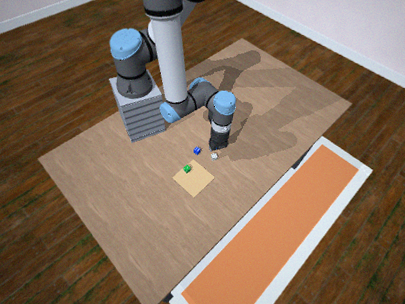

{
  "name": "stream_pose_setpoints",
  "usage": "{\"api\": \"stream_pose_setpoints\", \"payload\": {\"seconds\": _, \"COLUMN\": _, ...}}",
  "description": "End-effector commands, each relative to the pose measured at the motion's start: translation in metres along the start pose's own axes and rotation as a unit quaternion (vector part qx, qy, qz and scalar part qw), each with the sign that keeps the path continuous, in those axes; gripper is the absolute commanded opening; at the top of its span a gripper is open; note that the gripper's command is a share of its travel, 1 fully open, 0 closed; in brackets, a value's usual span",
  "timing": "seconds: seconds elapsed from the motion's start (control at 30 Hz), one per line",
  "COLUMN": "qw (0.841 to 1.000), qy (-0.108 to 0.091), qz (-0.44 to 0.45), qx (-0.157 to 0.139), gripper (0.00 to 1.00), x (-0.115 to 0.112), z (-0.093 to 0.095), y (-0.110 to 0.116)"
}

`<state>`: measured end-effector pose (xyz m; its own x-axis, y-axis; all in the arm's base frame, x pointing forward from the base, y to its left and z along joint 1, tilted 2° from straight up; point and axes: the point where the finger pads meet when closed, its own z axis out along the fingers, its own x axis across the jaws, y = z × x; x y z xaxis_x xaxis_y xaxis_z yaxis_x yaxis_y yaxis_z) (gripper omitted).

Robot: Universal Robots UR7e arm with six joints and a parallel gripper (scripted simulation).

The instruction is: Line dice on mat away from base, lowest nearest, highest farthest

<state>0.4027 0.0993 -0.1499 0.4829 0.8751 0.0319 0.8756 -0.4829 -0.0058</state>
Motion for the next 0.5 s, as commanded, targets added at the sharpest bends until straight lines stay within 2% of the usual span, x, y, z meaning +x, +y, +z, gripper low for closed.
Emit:
{"api": "stream_pose_setpoints", "payload": {"seconds": 0.0, "qw": 1.000, "qy": 0.001, "qz": 0.000, "qx": -0.002, "gripper": 0.79, "x": 0.002, "z": 0.004, "y": 0.002}}
{"api": "stream_pose_setpoints", "payload": {"seconds": 0.47, "qw": 1.000, "qy": 0.001, "qz": 0.000, "qx": -0.002, "gripper": 0.79, "x": 0.002, "z": 0.019, "y": 0.002}}
